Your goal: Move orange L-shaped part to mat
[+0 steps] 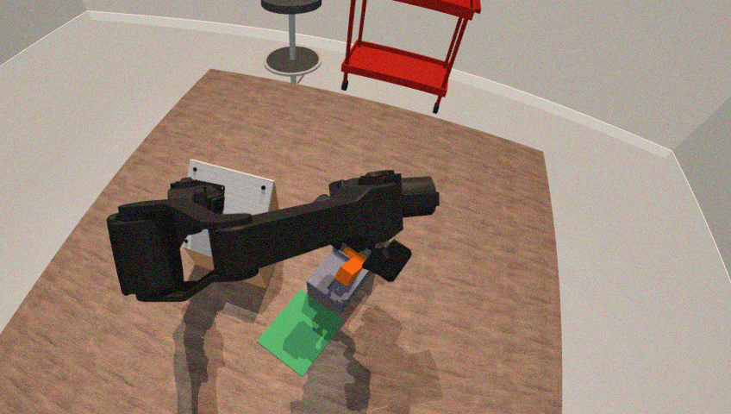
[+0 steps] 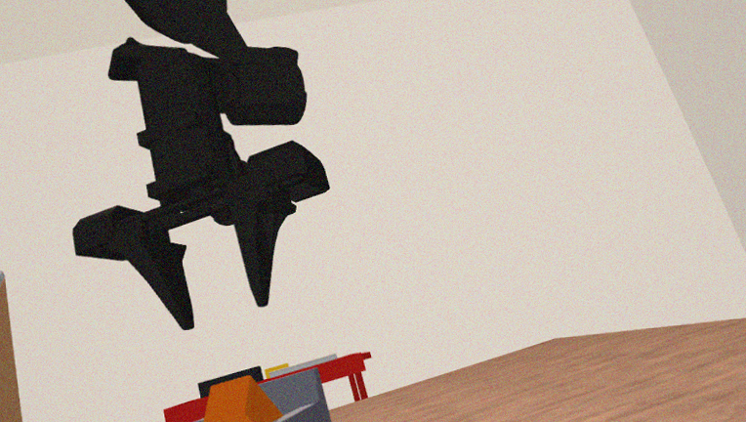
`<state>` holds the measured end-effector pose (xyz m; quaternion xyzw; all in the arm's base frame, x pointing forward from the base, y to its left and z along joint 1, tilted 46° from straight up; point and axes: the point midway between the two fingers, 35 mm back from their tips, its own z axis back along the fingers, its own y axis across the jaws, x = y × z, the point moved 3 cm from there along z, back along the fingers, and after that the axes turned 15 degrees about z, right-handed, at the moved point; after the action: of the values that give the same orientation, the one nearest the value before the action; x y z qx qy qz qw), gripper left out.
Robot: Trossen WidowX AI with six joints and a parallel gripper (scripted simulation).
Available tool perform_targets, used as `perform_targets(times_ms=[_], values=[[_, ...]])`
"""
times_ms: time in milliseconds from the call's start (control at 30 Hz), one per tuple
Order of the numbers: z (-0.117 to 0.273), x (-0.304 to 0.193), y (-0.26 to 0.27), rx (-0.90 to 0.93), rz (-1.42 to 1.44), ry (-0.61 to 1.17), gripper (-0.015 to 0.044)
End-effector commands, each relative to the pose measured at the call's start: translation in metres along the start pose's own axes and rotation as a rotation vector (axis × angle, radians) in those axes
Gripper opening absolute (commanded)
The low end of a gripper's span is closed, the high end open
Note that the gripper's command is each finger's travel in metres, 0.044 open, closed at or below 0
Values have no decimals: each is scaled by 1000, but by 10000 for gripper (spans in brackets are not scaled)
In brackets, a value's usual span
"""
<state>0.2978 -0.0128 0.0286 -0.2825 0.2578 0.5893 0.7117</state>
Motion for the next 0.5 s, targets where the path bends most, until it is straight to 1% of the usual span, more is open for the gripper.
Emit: perform_targets(times_ms=[0,67,467], values=[[-14,-2,0,-2,21,6,280],[-25,-3,0,-2,21,6,280],[-39,-2,0,-2,21,6,280]])
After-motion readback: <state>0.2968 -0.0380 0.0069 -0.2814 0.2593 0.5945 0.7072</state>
